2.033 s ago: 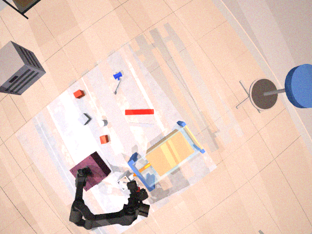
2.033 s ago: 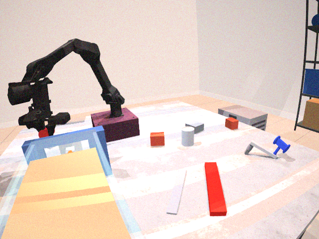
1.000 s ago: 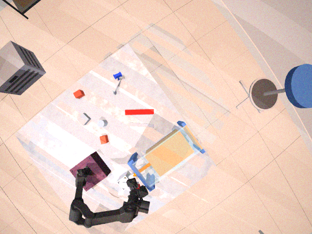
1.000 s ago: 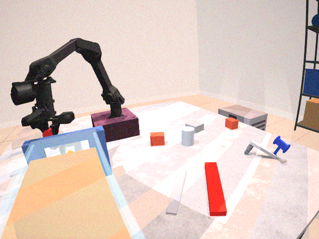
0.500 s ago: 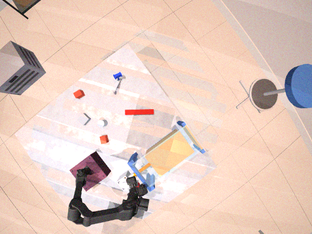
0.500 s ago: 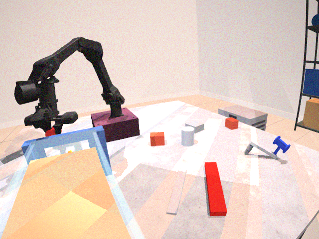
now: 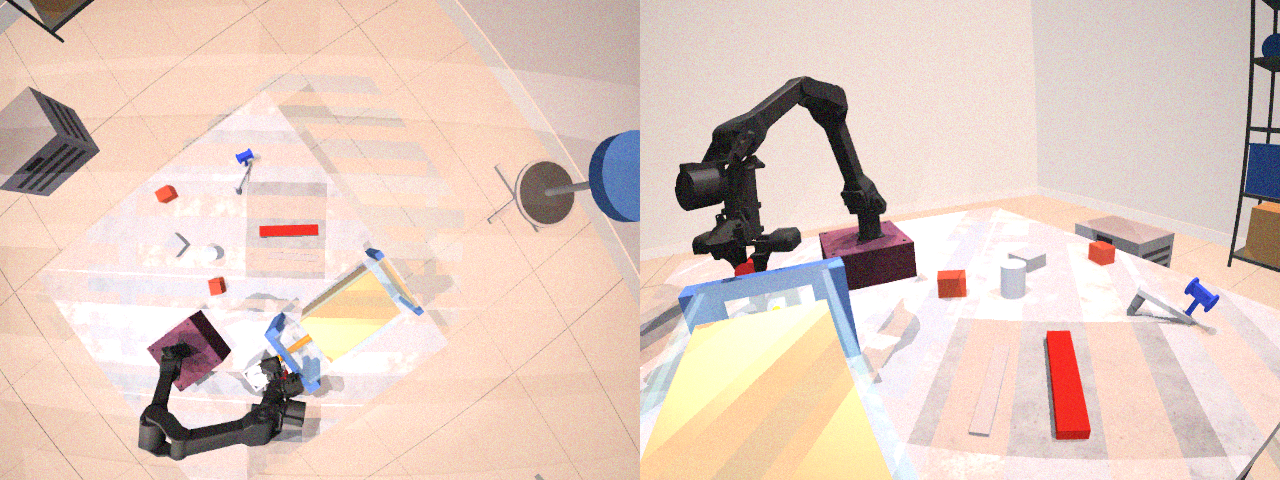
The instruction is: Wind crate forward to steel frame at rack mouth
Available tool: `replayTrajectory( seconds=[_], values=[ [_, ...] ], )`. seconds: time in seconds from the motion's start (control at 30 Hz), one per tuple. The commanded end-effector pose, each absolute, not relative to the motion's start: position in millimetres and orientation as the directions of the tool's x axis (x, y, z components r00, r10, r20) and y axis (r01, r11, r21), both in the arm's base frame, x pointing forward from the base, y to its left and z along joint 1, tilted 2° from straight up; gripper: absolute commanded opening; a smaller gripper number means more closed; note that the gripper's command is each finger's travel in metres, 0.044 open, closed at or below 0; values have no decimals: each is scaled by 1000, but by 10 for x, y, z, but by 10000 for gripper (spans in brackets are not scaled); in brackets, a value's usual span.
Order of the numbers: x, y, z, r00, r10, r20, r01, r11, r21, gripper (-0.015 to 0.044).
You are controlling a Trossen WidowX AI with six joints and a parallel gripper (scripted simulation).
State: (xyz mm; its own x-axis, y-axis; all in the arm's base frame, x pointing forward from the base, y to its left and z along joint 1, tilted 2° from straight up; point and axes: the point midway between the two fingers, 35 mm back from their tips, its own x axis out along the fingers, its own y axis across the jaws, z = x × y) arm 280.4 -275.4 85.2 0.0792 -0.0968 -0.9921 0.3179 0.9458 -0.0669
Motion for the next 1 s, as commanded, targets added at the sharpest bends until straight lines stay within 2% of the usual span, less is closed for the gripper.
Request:
replayTrajectory(
  seconds=[0.0,0.97],
  values=[
    [2828,-2459,809,67,-36,-997,287,958,-15,0],
    [2746,-2095,785,66,-33,-997,287,958,-12,0]
  ],
)
